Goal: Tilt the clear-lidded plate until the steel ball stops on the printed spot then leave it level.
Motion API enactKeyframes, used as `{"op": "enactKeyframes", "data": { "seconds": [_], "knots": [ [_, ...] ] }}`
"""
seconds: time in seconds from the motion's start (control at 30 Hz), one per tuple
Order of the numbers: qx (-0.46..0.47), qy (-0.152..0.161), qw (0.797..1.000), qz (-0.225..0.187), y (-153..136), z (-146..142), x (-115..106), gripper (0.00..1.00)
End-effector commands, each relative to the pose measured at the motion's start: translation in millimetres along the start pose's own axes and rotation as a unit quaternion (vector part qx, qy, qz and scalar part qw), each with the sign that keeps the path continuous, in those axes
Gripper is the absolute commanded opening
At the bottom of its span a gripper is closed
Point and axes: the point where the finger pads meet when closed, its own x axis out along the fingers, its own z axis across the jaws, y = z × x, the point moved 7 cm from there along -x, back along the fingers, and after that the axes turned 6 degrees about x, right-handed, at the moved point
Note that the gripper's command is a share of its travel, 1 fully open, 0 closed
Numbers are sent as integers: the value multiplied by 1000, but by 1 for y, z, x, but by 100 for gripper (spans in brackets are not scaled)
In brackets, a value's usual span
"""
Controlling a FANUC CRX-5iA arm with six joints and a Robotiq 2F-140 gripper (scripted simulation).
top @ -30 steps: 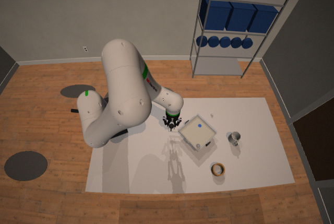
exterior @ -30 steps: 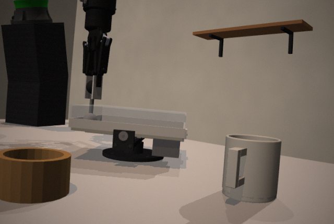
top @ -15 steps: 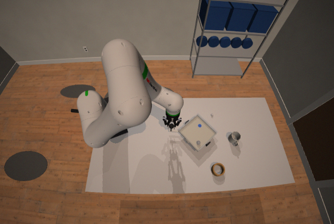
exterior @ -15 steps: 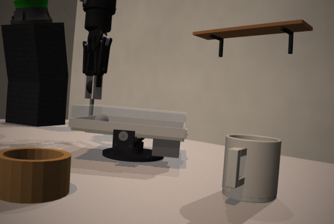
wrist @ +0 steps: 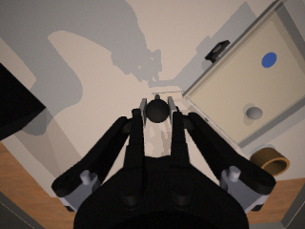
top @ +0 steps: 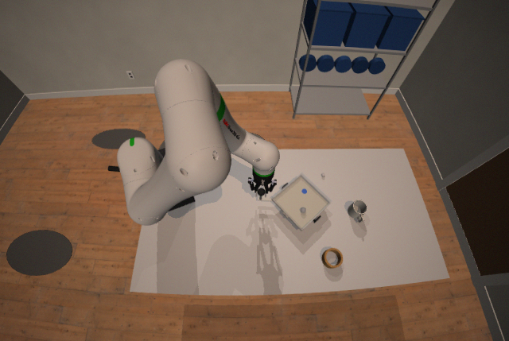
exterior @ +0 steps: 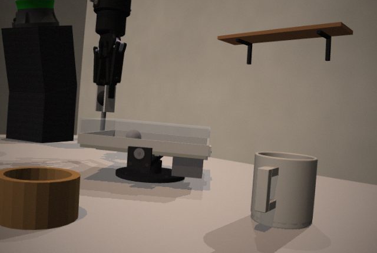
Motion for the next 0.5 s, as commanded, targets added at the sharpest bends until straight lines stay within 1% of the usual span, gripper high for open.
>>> {"op": "enactKeyframes", "data": {
  "seconds": [0.0, 0.47],
  "knots": [
    [0, 0, 1000, 0, 0, 0, 0, 10],
    [0, 0, 1000, 0, -2, 0, 0, 10]
  ]
}}
